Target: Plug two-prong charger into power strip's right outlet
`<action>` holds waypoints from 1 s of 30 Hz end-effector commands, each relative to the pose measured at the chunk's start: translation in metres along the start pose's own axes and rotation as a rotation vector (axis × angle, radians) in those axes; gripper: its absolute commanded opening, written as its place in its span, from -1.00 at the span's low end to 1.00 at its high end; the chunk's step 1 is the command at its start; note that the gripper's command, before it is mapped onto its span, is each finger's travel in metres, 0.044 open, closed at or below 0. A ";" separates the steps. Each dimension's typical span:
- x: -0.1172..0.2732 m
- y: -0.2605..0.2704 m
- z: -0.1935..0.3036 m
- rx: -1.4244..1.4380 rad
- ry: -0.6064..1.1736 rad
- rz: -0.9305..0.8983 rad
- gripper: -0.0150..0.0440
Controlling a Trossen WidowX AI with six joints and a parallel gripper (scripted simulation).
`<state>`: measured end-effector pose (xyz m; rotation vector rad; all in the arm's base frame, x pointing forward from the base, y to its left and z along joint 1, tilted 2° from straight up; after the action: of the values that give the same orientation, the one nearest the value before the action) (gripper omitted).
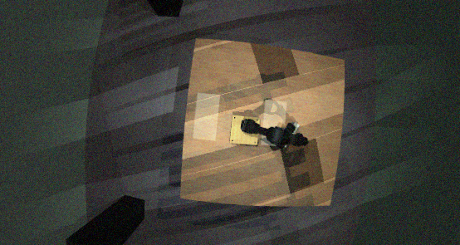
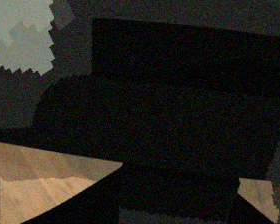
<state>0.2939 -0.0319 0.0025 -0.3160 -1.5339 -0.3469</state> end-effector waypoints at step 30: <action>0.002 0.000 -0.017 0.002 -0.013 -0.001 -0.49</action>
<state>0.2980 -0.0337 0.0020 -0.3084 -1.5123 -0.3476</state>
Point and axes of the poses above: the point midway between the two fingers, 35 mm back from their tips, its own x axis back along the fingers, its own y axis across the jaws, z = x × y, the point moved 1 cm from there along x, back along the fingers, and after that the axes turned 1 degree about x, right-handed, at the moved point
